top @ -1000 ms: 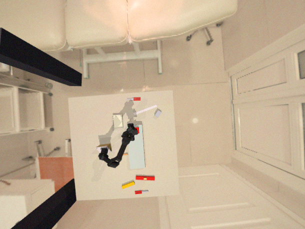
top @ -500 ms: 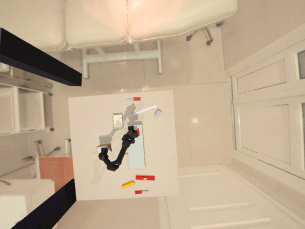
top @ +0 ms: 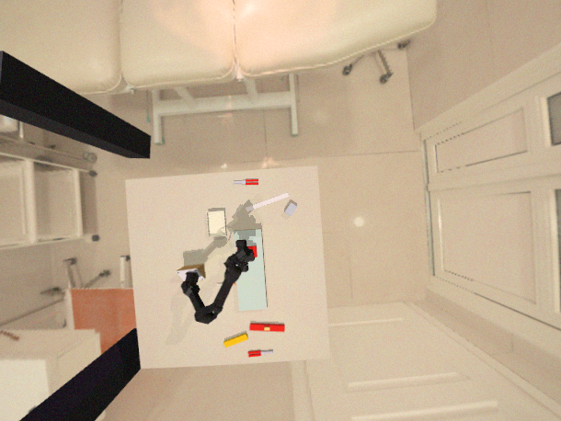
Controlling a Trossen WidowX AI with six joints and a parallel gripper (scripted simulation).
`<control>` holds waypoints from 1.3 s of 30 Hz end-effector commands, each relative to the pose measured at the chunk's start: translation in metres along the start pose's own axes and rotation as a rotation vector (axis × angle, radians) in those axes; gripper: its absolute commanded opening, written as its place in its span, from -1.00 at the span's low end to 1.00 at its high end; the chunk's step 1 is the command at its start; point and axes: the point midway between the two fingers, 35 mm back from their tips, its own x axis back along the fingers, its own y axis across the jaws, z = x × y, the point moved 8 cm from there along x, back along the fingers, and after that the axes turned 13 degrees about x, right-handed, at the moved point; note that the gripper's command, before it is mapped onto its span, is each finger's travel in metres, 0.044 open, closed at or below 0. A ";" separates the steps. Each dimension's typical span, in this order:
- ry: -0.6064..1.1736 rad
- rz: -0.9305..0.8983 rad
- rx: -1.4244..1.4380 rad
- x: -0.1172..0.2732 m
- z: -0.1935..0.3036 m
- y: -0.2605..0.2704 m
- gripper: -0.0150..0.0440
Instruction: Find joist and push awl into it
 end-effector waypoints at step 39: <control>0.004 0.009 0.002 0.000 0.031 -0.133 -0.49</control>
